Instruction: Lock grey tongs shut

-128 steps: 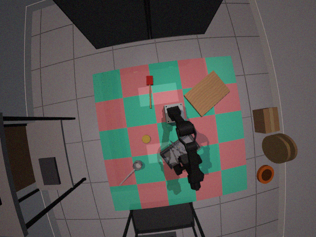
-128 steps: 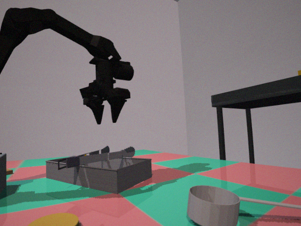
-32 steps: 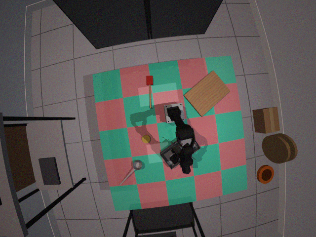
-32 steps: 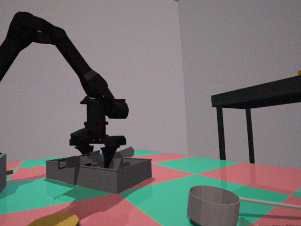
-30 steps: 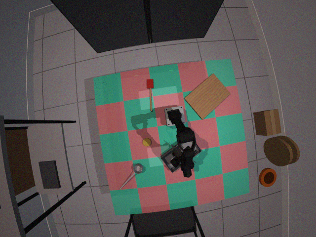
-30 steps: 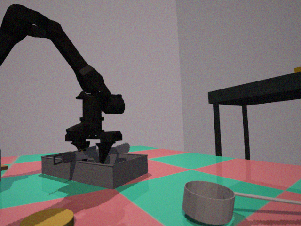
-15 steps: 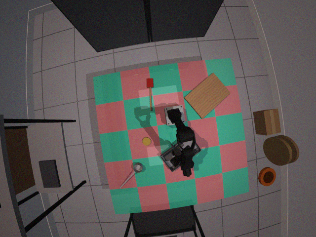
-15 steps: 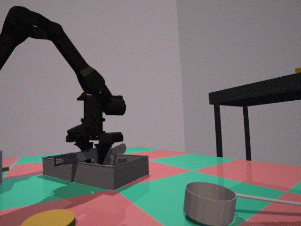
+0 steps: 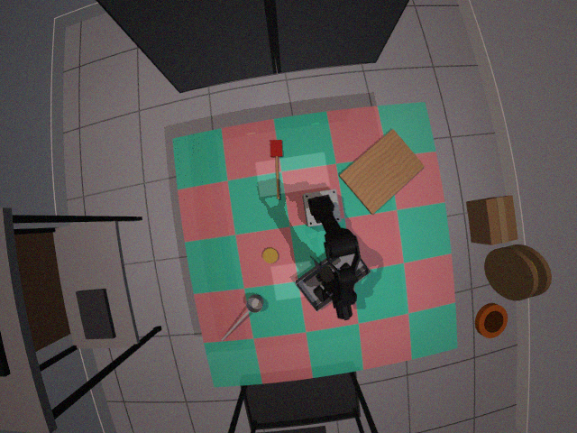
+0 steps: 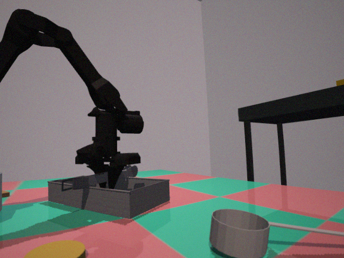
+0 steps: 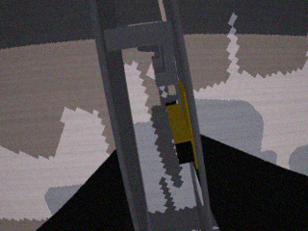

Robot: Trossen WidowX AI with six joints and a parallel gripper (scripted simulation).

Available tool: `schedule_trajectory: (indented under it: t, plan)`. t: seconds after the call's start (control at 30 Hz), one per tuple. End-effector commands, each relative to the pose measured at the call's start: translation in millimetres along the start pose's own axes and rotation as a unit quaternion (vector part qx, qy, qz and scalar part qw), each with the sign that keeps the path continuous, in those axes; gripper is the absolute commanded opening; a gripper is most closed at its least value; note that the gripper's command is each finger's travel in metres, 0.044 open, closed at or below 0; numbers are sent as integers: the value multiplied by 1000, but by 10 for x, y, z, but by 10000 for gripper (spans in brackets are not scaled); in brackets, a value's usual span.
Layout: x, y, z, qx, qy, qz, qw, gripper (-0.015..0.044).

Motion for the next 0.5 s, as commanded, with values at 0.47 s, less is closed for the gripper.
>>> schedule_trajectory:
  t: [0.47]
  plan:
    - [3,1,-1,0,0,1,1000,-103]
Point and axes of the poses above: the point midway between the two fingers, 35 mm back from their tips, its own y axis back along the fingers, its own x axis across the jaws, z = x × y, the point moved 4 cm from there along y, back along the fingers, and after that the axes turned 8 degrees about y, right-handed, at the moved point
